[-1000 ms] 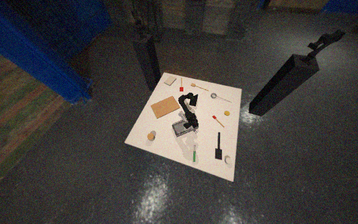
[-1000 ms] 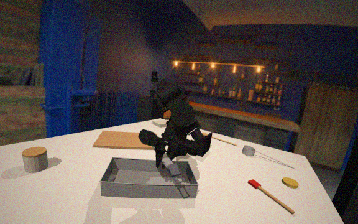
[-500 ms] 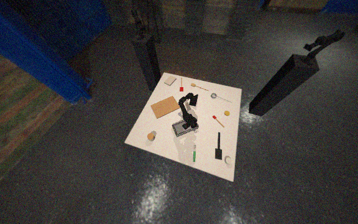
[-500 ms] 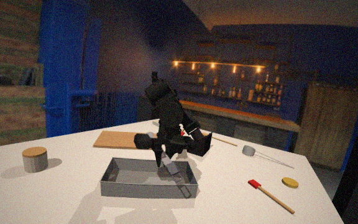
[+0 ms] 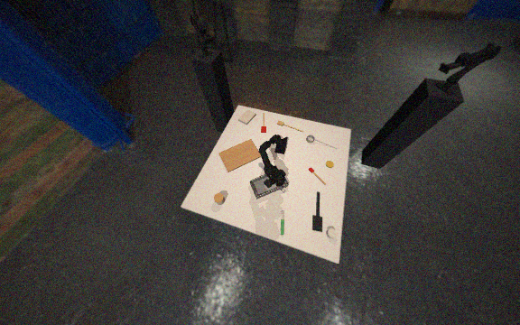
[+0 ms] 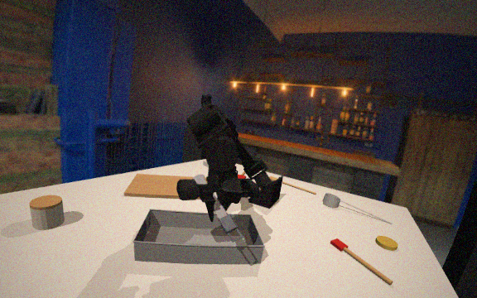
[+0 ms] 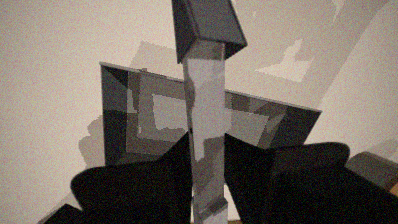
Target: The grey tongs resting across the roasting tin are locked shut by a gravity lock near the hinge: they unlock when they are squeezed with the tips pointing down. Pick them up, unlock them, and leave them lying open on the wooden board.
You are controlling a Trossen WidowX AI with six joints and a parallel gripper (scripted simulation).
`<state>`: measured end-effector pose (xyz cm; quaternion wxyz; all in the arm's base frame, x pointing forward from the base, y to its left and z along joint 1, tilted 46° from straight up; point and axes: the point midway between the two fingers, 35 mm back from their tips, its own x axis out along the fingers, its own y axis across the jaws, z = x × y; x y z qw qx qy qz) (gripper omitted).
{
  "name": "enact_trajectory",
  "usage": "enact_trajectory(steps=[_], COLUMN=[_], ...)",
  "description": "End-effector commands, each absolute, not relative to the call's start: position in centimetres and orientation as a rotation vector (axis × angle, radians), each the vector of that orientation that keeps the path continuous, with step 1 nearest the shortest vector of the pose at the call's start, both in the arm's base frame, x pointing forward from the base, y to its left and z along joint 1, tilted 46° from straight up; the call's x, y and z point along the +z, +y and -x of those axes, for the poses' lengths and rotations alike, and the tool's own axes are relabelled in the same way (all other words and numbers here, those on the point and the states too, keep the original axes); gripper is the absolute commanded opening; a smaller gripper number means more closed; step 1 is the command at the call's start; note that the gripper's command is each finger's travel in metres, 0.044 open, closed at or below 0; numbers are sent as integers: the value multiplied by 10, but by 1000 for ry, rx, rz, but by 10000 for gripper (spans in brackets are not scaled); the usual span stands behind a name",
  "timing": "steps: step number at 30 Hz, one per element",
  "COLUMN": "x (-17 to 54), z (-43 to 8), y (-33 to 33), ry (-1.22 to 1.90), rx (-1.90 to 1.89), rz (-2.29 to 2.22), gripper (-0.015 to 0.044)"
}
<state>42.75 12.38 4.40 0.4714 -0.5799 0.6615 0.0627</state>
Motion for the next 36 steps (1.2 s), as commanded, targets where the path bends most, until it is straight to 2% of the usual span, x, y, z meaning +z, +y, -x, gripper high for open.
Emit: enact_trajectory(steps=[1, 18, 36], x=[63, 155, 238], z=[-429, -414, -373], y=[117, 65, 6], ry=[1596, 1488, 1345], rx=[110, -134, -389], rz=[1378, 1124, 848], gripper=[-150, -150, -150])
